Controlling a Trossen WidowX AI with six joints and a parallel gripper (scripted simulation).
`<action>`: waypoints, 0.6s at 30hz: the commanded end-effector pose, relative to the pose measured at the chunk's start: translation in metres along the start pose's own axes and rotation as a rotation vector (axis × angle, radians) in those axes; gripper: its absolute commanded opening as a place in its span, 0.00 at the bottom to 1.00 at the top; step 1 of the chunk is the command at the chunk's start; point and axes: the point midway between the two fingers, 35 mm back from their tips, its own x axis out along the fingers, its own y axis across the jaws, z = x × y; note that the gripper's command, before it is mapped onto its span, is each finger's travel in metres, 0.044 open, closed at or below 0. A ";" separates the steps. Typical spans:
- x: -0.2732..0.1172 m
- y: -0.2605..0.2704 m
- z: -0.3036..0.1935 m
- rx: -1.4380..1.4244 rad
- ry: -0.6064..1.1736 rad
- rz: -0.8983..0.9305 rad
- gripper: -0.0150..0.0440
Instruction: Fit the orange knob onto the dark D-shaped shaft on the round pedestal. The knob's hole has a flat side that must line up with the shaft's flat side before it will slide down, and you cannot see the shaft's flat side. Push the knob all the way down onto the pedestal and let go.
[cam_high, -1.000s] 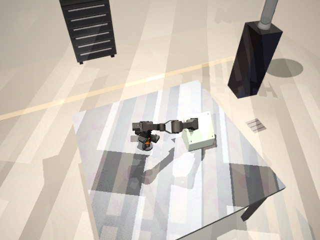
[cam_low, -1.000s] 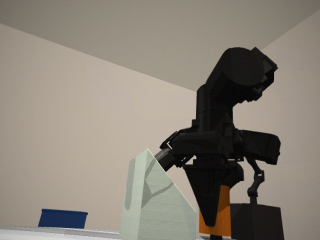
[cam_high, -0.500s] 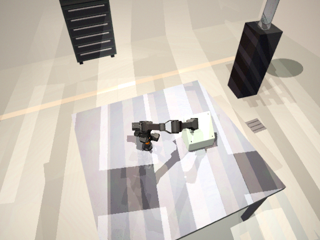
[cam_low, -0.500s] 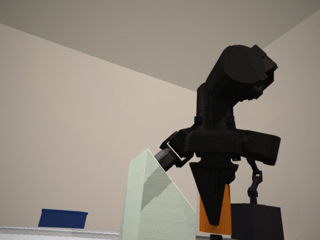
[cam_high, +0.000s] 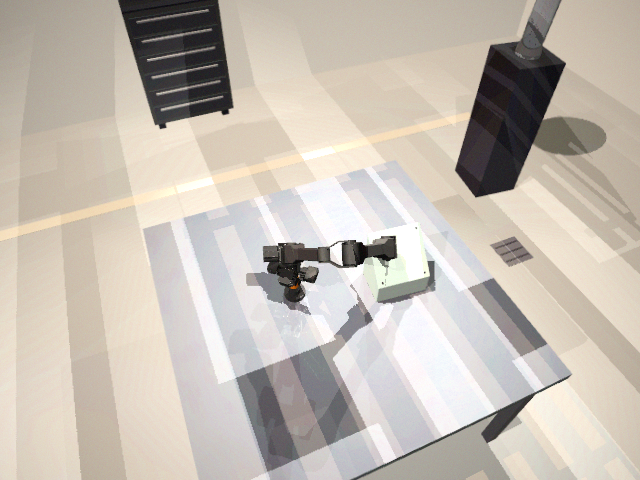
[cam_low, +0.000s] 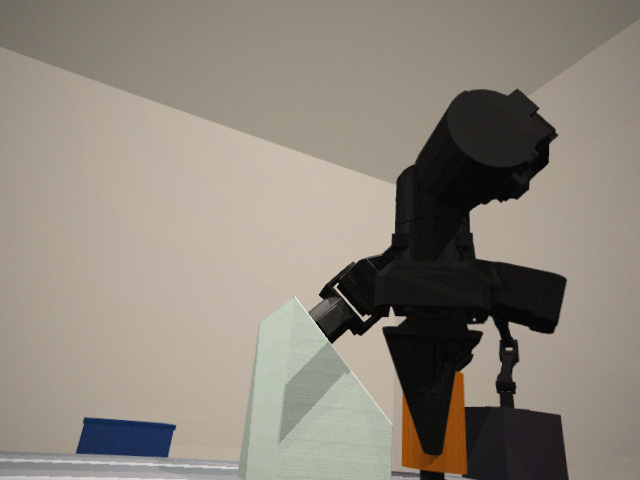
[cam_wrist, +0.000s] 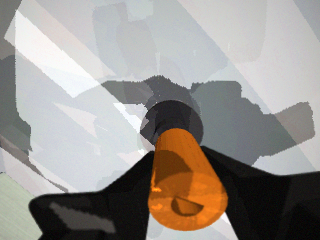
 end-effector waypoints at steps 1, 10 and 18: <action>0.001 0.000 0.000 -0.004 -0.002 -0.001 0.25; -0.004 0.002 -0.001 -0.059 -0.002 -0.001 0.25; -0.002 0.004 -0.005 -0.213 -0.002 -0.001 0.25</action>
